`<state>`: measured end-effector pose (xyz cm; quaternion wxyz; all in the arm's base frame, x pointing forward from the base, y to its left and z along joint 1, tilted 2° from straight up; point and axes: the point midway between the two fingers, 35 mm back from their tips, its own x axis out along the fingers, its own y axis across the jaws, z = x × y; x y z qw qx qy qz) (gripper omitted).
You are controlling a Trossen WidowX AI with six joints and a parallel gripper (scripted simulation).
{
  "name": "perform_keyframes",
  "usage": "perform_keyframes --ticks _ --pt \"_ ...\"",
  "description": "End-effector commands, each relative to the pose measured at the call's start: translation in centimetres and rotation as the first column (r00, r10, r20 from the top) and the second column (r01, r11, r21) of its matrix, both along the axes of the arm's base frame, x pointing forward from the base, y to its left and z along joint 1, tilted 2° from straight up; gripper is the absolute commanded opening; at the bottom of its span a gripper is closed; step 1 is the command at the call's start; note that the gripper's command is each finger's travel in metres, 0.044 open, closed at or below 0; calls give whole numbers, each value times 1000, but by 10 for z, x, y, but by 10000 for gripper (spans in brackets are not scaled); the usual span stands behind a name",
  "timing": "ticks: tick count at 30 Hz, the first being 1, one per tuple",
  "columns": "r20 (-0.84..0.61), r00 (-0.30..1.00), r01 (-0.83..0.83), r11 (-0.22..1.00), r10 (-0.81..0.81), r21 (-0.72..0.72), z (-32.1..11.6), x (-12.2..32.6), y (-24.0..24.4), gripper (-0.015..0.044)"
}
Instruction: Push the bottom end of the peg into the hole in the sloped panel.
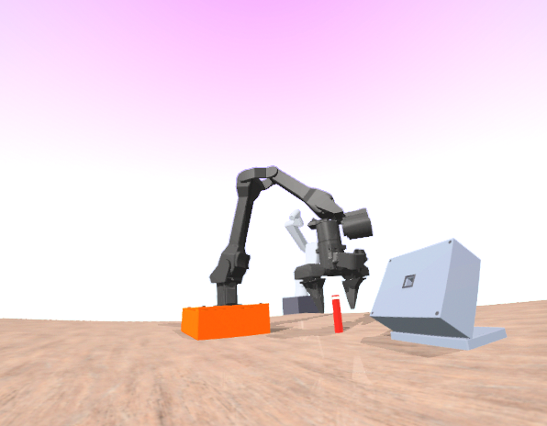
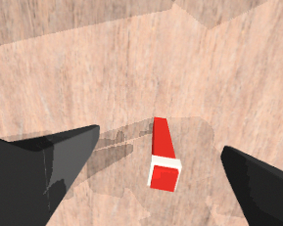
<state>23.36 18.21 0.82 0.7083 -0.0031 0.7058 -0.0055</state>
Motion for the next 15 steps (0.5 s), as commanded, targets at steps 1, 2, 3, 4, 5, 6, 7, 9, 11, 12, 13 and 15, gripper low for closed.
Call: perform_keyframes --ticks 1,2,3,4,5,6,7,9,11,12,13,15 --pt "-10 1000 3 1000 -3 -1 -7 -3 -1 440" --pt "-10 1000 3 1000 -3 -1 -7 -3 -1 440" --pt "-10 1000 3 1000 -3 -1 -7 -3 -1 440" --pt "-10 1000 3 1000 -3 -1 -7 -3 -1 440" --pt "-10 1000 3 1000 -3 -1 -7 -3 -1 440" --pt "-3 1000 0 1000 0 -2 -4 -1 -1 414" --pt "-3 1000 0 1000 0 -2 -4 -1 -1 387" --pt "-3 1000 0 1000 0 -2 -4 -1 -1 335" --pt "-3 1000 0 1000 0 -2 -4 -1 -1 283" --pt "-3 1000 0 1000 0 -2 -4 -1 -1 256" --pt "-3 1000 0 1000 0 -2 -4 -1 -1 230" --pt "-3 1000 0 1000 0 -2 -4 -1 -1 177"
